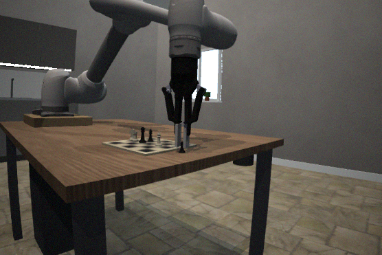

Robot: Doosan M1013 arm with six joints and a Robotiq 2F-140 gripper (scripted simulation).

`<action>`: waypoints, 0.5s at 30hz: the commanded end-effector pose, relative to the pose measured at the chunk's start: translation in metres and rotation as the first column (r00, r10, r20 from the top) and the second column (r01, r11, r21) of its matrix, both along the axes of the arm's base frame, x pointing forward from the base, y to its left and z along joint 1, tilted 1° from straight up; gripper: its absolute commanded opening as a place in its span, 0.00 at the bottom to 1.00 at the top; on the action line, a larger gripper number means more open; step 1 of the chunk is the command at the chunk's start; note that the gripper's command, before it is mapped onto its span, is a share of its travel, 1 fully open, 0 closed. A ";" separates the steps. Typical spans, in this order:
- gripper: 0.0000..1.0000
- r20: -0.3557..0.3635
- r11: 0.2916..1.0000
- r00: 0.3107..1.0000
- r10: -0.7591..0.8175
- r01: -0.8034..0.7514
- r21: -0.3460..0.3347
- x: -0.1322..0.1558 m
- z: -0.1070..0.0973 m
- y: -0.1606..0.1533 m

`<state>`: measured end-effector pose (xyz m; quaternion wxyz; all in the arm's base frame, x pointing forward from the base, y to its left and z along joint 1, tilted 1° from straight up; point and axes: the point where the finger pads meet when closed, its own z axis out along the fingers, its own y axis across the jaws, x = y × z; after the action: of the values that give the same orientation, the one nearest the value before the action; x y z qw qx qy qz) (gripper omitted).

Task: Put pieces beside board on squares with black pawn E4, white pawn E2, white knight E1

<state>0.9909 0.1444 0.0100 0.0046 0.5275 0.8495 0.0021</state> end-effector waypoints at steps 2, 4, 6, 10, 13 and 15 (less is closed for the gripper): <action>0.20 0.000 1.000 1.000 0.000 0.000 0.000 0.000 -0.006 0.000; 0.20 0.000 1.000 1.000 0.000 0.000 0.000 0.000 -0.008 0.000; 0.20 0.000 1.000 1.000 0.000 0.000 0.000 0.000 -0.008 0.000; 0.20 0.000 1.000 1.000 0.000 0.000 0.000 0.000 -0.010 0.000; 0.20 0.000 1.000 1.000 0.000 0.000 0.000 0.000 -0.010 0.000; 0.20 0.000 1.000 1.000 0.000 0.000 0.000 0.000 -0.010 0.000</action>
<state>0.9910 0.1444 -0.0002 0.0046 0.5275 0.8495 0.0021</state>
